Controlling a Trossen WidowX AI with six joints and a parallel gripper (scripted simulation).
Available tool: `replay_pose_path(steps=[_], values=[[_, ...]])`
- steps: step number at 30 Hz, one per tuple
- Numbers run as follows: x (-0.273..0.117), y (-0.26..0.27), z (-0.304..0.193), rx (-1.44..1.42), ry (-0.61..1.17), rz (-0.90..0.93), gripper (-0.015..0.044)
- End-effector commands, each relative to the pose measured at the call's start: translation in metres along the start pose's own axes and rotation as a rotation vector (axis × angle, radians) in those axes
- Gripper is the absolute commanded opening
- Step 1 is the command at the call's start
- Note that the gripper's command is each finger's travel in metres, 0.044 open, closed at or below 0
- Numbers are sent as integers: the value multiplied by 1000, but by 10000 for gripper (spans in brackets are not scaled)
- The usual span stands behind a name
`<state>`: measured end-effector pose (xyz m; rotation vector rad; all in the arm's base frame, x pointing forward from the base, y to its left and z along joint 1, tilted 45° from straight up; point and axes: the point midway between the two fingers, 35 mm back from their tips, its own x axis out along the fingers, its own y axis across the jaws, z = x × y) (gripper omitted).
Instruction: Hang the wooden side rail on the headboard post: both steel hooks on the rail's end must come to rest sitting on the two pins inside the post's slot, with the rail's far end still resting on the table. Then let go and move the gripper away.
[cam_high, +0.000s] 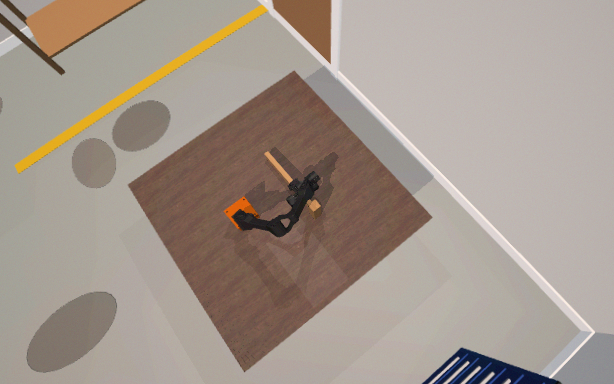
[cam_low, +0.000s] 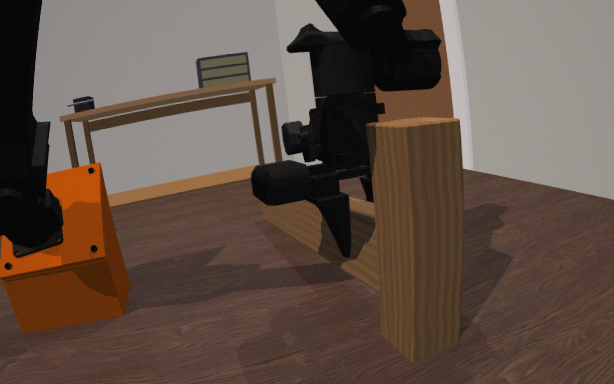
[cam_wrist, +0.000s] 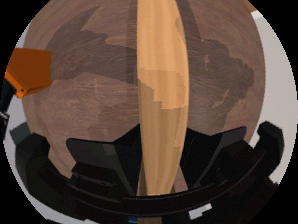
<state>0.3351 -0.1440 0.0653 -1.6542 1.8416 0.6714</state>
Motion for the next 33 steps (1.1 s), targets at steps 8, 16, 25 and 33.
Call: replay_pose_path(steps=[8, 16, 25, 33], values=[[-2, -1, -1, -2, -2, -8, 0], [-2, -1, -2, -2, -2, -8, 0], [-2, -1, -3, -2, -2, -8, 0], [-1, -1, -3, -2, -2, -8, 0]])
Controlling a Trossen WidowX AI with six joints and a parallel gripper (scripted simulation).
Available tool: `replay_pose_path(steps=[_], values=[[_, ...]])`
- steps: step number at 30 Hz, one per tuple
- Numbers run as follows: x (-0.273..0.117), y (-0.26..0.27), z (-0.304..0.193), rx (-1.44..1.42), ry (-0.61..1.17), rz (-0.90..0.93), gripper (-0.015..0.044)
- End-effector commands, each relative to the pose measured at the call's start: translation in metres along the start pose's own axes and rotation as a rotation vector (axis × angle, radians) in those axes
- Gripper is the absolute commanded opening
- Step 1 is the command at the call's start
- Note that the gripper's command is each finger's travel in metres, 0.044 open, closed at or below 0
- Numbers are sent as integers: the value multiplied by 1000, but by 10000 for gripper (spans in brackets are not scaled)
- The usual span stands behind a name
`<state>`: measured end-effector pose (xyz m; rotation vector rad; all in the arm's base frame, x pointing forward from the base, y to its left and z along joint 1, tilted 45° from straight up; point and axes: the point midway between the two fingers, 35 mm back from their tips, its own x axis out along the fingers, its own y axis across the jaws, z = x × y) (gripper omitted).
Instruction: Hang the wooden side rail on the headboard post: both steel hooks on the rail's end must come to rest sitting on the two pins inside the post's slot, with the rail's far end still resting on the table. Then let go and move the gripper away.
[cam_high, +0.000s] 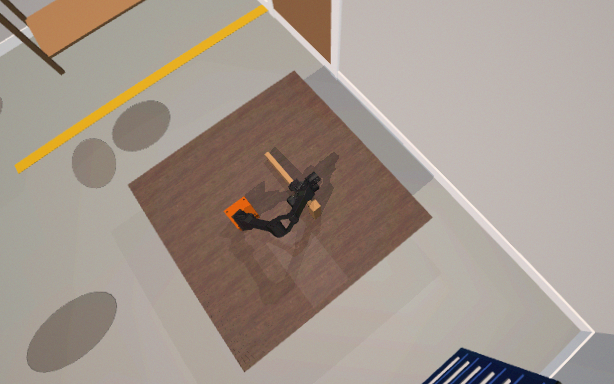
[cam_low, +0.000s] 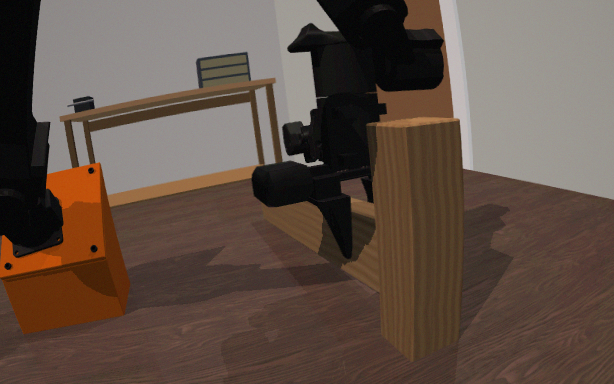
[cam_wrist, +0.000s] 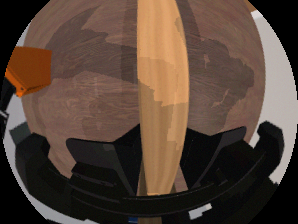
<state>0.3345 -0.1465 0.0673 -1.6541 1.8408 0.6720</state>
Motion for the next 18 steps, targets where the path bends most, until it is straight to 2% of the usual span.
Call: replay_pose_path(steps=[1, 18], values=[[-1, -2, 0, -2, -1, -8, 0], [1, -2, 0, -2, -1, -8, 0]])
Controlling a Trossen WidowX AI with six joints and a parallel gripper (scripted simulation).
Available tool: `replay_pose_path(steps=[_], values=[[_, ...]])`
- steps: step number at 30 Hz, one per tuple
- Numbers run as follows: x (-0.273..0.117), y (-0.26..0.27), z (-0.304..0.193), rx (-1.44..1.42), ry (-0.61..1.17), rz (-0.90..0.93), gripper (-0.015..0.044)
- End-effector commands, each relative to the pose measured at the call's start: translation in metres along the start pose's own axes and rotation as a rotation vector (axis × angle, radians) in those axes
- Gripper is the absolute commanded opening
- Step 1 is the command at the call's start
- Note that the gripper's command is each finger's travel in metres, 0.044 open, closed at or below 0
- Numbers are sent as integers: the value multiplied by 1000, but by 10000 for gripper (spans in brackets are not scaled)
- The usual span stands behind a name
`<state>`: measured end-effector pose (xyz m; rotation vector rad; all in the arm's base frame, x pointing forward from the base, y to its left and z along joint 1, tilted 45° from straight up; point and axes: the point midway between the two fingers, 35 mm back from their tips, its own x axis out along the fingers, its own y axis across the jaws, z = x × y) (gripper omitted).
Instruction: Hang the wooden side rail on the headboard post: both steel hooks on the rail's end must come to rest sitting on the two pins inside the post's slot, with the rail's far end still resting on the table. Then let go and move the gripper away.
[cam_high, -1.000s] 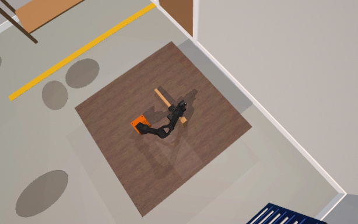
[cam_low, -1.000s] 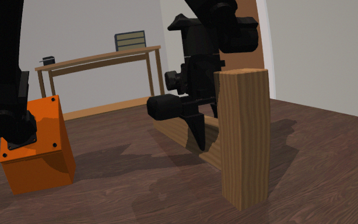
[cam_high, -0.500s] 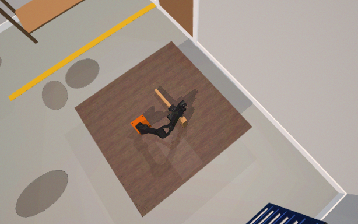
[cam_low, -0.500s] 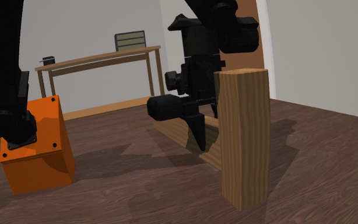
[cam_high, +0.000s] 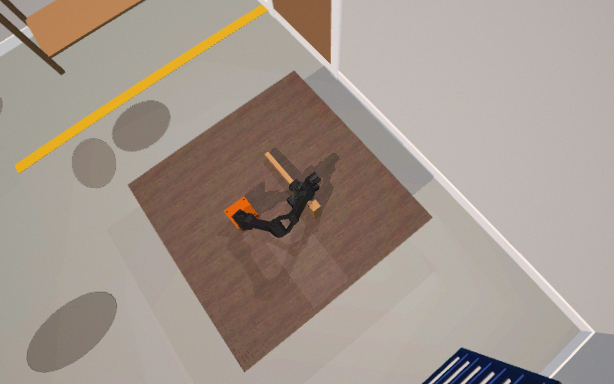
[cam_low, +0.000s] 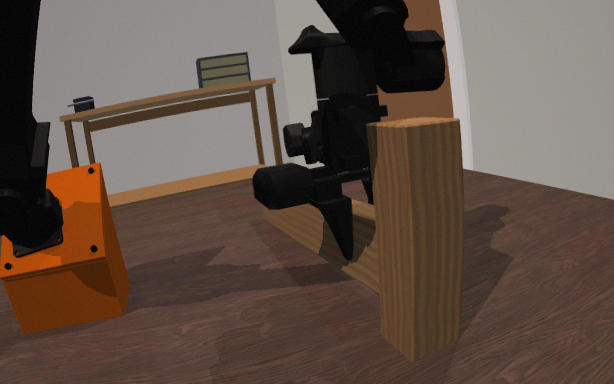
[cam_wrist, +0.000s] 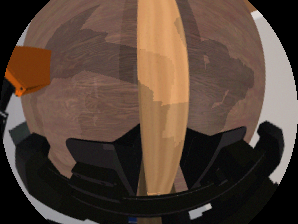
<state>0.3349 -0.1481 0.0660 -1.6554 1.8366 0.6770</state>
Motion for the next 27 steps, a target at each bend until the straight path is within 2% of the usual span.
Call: replay_pose_path(steps=[1, 27], values=[[0, -1, 0, 1, 2, -6, 0], [4, -1, 0, 1, 3, -6, 0]])
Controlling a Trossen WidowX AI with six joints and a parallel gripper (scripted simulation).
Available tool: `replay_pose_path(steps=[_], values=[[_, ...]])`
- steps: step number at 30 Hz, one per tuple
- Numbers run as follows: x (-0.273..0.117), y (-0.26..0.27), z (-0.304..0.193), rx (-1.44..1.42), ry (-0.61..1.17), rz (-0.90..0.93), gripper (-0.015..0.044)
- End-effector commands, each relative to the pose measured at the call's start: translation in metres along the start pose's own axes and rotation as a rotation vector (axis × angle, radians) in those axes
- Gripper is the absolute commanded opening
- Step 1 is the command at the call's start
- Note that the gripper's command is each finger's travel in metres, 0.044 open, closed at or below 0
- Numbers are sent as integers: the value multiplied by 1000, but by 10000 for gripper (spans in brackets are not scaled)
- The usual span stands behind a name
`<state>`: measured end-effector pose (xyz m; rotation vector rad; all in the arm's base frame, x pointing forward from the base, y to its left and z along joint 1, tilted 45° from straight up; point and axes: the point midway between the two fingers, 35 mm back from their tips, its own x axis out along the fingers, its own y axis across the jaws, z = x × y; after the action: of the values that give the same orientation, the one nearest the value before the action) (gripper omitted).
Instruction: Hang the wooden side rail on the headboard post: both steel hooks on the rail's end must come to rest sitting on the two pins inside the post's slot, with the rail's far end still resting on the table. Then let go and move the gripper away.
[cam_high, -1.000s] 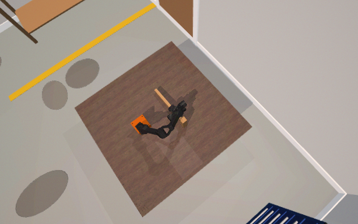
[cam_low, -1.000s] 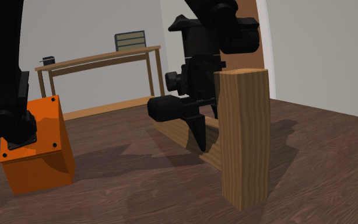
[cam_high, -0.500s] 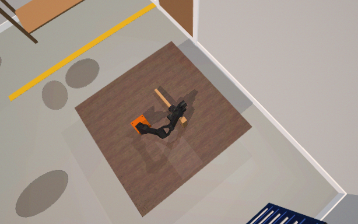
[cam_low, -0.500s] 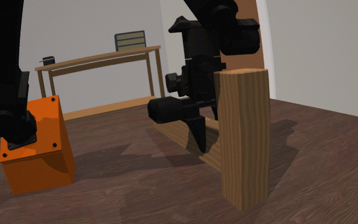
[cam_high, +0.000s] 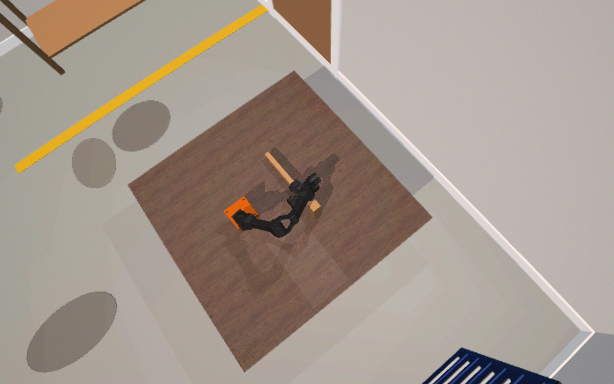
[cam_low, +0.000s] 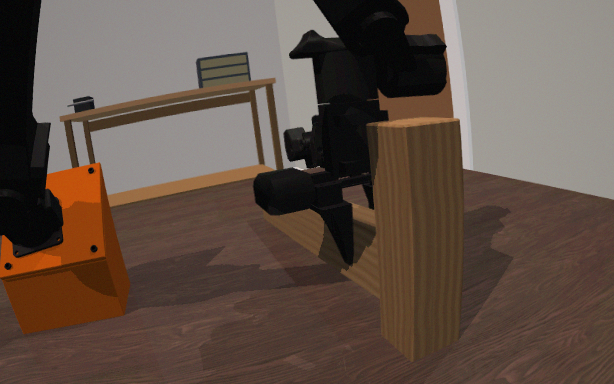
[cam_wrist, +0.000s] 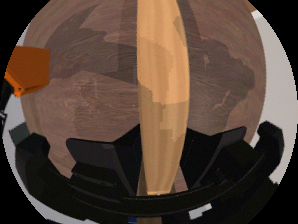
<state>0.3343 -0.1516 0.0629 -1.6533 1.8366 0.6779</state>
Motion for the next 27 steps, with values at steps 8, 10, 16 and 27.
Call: replay_pose_path(steps=[8, 10, 16, 27], values=[[1, -1, 1, 1, 4, -7, 0], [1, -1, 1, 1, 4, -7, 0], [2, -1, 1, 1, 4, -7, 0], [4, -1, 1, 1, 4, -7, 0]])
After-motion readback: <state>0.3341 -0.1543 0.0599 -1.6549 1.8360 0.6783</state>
